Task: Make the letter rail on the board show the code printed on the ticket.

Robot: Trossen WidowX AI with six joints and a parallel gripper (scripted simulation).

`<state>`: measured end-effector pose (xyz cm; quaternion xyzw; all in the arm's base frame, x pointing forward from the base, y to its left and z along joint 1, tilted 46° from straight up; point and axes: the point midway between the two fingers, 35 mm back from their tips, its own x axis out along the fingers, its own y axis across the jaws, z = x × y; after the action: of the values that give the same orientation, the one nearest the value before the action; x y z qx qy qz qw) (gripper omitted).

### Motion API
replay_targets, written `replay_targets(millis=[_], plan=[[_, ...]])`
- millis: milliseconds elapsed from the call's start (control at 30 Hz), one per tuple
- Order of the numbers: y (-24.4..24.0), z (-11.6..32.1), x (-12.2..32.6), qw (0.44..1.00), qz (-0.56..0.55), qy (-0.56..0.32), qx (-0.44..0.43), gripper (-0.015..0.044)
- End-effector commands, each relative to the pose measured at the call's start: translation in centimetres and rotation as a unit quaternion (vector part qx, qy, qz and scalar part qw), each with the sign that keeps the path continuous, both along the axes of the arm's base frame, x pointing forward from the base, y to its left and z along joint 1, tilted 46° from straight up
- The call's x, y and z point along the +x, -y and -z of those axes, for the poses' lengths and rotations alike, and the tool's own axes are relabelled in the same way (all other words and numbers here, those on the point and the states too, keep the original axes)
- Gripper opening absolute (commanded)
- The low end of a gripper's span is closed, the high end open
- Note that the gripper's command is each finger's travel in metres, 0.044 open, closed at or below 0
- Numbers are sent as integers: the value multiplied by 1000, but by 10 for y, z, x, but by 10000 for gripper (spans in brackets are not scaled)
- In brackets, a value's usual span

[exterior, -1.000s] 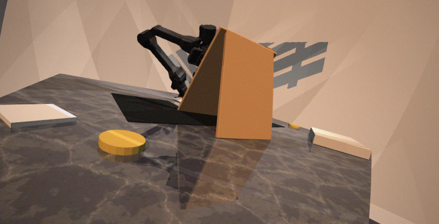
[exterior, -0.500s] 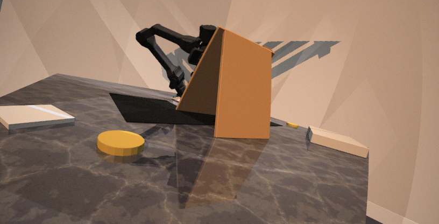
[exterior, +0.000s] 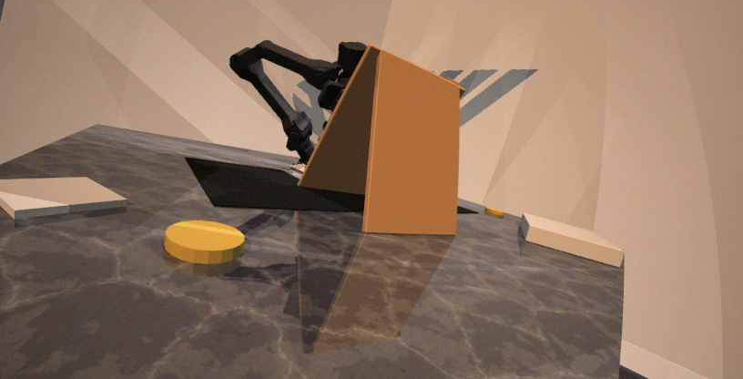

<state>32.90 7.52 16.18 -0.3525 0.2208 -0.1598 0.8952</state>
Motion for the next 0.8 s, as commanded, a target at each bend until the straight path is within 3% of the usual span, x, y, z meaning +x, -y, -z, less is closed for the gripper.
replay_targets(millis=[0, 767], plan=[[-3, -2, -5, 1000, 0, 1, -2, 295], [-12, -5, -19, 1000, 0, 1, -2, 295]])
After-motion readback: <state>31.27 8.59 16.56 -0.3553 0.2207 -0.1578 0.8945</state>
